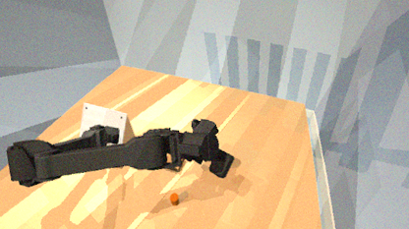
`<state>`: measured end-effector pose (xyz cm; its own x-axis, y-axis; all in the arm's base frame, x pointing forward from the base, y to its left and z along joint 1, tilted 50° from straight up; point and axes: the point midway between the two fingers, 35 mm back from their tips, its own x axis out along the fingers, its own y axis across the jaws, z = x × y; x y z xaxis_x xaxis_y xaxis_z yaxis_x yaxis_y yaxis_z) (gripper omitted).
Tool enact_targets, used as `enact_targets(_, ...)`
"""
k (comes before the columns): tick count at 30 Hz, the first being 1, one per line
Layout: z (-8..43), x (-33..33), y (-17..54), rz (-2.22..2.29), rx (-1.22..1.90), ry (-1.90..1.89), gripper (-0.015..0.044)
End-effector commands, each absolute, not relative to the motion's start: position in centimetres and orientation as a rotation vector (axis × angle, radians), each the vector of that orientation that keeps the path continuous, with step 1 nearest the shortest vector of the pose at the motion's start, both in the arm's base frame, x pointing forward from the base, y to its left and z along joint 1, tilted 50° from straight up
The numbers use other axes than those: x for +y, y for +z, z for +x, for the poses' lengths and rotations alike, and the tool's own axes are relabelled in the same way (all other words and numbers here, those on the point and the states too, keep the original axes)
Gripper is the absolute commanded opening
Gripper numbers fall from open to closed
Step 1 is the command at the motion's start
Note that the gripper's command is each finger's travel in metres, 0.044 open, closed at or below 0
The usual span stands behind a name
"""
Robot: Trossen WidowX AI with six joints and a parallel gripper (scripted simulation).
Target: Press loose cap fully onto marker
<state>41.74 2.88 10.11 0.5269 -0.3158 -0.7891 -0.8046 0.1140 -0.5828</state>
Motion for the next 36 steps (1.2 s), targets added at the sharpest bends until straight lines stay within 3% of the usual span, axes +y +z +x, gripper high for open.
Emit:
enact_targets(1,36.7,-3.7,9.9,-1.217,1.434,0.131,0.0248)
enact_targets(9,31.3,-8.8,11.8,-1.071,1.696,-0.266,0.0248)
enact_targets(36,30.8,-13.1,7.8,-1.071,1.698,-0.274,0.0248)
